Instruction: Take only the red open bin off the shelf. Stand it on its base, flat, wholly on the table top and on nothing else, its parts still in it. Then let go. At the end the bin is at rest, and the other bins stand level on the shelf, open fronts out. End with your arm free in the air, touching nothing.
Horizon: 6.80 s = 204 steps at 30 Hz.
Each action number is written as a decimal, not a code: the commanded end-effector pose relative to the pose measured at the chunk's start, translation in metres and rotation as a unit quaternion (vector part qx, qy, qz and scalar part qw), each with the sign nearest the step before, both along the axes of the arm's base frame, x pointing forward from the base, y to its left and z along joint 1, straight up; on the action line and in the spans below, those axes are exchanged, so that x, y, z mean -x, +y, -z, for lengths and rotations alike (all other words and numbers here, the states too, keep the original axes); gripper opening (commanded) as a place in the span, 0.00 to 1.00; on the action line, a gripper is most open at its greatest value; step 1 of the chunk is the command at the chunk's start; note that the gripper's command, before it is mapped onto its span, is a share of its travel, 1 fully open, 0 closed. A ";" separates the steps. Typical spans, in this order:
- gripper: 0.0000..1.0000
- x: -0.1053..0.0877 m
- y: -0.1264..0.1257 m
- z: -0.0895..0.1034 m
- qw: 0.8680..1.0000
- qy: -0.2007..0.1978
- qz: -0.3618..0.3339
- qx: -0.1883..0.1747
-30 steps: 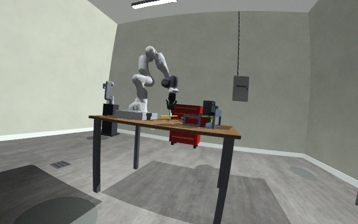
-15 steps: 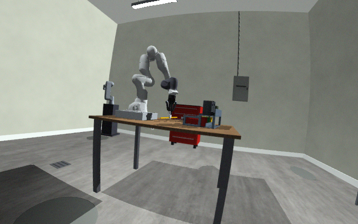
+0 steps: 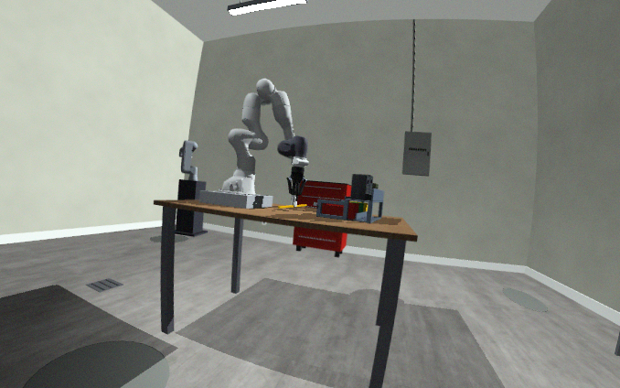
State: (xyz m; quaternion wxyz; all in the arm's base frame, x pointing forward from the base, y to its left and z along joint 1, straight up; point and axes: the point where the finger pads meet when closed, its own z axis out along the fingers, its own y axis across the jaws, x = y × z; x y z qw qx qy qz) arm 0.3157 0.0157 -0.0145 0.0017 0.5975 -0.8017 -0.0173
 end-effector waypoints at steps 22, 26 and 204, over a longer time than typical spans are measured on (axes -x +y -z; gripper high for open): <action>0.00 -0.012 -0.003 0.016 1.000 -0.009 0.017 0.011; 0.00 -0.012 -0.003 0.016 1.000 -0.009 0.017 0.011; 0.57 -0.043 -0.039 -0.097 1.000 -0.009 0.017 0.011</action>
